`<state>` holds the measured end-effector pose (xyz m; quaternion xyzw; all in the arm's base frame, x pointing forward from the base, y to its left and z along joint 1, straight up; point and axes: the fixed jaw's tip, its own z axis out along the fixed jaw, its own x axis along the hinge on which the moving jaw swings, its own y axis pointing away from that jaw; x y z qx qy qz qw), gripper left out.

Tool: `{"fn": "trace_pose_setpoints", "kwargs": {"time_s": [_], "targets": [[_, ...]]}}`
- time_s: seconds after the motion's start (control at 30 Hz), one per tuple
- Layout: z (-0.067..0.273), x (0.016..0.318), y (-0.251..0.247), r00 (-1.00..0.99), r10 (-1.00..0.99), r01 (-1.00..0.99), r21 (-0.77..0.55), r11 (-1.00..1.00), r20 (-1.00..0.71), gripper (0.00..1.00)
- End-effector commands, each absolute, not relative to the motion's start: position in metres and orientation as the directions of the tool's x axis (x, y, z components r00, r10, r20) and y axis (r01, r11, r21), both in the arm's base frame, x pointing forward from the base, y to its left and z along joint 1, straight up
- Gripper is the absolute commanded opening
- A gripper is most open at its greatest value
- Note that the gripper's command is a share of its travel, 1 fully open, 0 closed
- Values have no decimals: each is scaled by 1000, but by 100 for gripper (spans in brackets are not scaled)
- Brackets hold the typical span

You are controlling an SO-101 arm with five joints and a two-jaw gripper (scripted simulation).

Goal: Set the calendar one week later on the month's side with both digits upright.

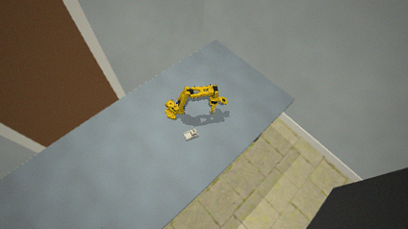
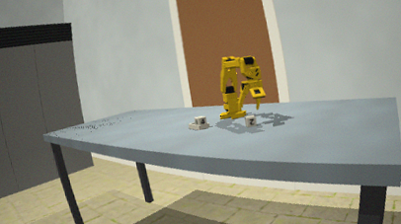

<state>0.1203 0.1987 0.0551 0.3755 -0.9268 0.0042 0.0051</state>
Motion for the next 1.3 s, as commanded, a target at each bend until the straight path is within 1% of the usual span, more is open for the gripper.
{"fn": "trace_pose_setpoints", "kwargs": {"time_s": [0.0, 0.6, 1.27], "targets": [[65, 122, 204, -708, -705, -706, 7, 709, -32, 35], [56, 122, 205, -708, -705, -706, 7, 709, -32, 35], [29, 123, 205, -708, -705, -706, 7, 709, -32, 35]]}}
